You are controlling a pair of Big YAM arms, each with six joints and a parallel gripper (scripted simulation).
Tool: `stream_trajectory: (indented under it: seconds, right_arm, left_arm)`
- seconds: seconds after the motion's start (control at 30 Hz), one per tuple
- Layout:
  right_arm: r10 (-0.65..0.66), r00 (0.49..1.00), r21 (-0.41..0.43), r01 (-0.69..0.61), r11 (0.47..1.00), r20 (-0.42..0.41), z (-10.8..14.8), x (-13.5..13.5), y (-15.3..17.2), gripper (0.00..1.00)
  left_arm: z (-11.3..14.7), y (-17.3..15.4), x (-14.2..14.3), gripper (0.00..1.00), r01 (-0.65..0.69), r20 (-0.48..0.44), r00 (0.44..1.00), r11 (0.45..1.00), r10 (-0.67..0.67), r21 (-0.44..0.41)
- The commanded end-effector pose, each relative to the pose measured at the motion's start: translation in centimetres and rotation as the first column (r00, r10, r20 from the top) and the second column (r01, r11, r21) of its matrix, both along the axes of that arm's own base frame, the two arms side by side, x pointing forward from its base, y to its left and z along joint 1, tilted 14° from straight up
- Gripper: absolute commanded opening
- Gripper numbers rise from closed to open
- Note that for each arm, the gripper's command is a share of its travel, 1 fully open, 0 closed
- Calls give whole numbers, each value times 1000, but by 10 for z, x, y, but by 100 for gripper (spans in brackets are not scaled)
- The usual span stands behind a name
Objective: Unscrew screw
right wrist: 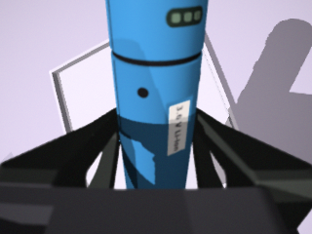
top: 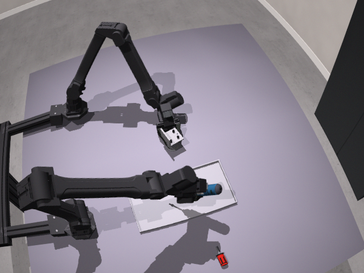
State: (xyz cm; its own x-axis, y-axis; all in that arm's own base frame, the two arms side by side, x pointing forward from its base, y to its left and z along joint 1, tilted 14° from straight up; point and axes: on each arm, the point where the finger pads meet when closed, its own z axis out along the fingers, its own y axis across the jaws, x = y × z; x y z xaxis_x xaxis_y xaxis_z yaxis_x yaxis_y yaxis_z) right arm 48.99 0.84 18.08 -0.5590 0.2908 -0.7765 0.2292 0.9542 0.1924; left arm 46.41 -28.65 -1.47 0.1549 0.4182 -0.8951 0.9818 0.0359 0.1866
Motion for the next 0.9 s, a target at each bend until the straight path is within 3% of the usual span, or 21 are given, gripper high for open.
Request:
stream_trajectory:
  seconds: [0.0,0.03,0.4,0.57,0.6,0.87]
  right_arm:
    - [9,996,27,-12,1000,90,50,18,12,42]
    - [-28,996,32,25,999,83,49,18,-4,42]
    - [-159,987,97,159,983,-6,45,9,-50,42]
    - [-135,991,96,135,986,-6,45,10,-38,42]
    - [-171,985,101,172,980,-14,44,8,-54,42]
    - [-265,961,143,275,951,-80,42,-4,-86,42]
  left_arm:
    - [-1,1,14,59,-8,23,1000,1000,8,-5]
    - [-1,1,14,59,-8,23,1000,1000,8,-5]
    - [-1,1,14,59,-8,23,1000,1000,8,-5]
    - [-1,1,14,59,-8,23,1000,1000,8,-5]
    - [-1,1,14,59,-8,23,1000,1000,8,-5]
    - [-1,1,14,59,-8,23,1000,1000,8,-5]
